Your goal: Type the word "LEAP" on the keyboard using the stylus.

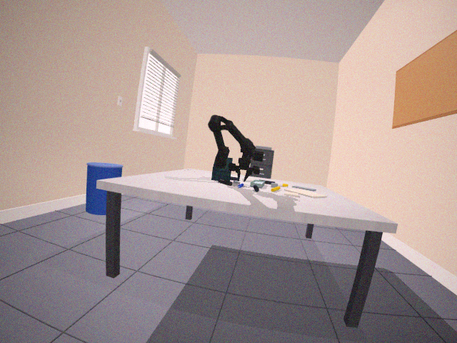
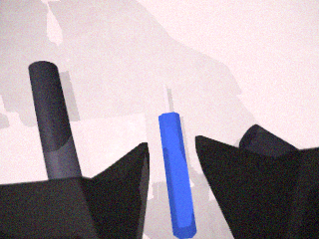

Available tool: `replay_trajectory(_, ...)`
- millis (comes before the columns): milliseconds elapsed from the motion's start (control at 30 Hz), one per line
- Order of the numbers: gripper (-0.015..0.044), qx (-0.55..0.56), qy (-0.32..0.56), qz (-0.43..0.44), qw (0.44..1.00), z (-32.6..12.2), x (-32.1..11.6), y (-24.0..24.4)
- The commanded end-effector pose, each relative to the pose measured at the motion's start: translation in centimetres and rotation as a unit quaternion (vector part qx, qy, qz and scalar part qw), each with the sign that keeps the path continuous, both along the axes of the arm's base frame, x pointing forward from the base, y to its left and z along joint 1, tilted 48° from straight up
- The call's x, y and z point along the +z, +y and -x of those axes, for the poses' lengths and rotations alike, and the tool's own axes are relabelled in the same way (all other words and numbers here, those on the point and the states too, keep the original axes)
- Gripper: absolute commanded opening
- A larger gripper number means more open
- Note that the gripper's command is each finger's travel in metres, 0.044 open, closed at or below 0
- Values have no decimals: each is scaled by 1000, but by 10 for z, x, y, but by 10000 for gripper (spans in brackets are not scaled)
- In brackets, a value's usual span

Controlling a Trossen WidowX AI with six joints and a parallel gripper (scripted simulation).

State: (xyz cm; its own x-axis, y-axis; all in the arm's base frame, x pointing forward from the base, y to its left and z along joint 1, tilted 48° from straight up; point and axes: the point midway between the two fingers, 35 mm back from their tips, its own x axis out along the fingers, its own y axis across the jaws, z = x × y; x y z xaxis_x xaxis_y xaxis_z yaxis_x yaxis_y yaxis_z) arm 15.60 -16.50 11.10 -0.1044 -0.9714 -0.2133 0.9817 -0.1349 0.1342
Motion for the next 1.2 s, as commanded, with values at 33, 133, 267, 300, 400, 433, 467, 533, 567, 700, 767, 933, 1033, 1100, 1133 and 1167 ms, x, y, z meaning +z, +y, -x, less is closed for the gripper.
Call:
replay_trajectory(33,150,-1,5,2,1000,2,-3,-3)
replay_trajectory(133,150,-1,5,2,1000,2,-5,-5)
replay_trajectory(267,150,-1,5,2,1000,2,-7,-8)
replay_trajectory(300,150,-1,5,2,1000,2,-8,-8)
replay_trajectory(400,150,-1,5,2,1000,2,-9,-10)
replay_trajectory(433,150,-1,5,2,1000,2,-10,-10)
replay_trajectory(467,150,-1,5,2,1000,2,-10,-11)
replay_trajectory(533,150,-1,5,2,1000,2,-11,-12)
replay_trajectory(567,150,-1,5,3,1000,2,-11,-13)
replay_trajectory(700,150,-1,6,3,1000,2,-13,-15)
replay_trajectory(767,150,-1,6,3,1000,2,-14,-16)
replay_trajectory(933,150,-1,6,3,1000,3,-17,-19)
replay_trajectory(1033,150,-1,6,3,1000,3,-18,-21)
replay_trajectory(1100,150,-1,6,3,1000,3,-19,-22)
replay_trajectory(1133,150,-1,6,3,1000,3,-20,-22)
replay_trajectory(1167,150,-1,6,3,1000,3,-20,-22)
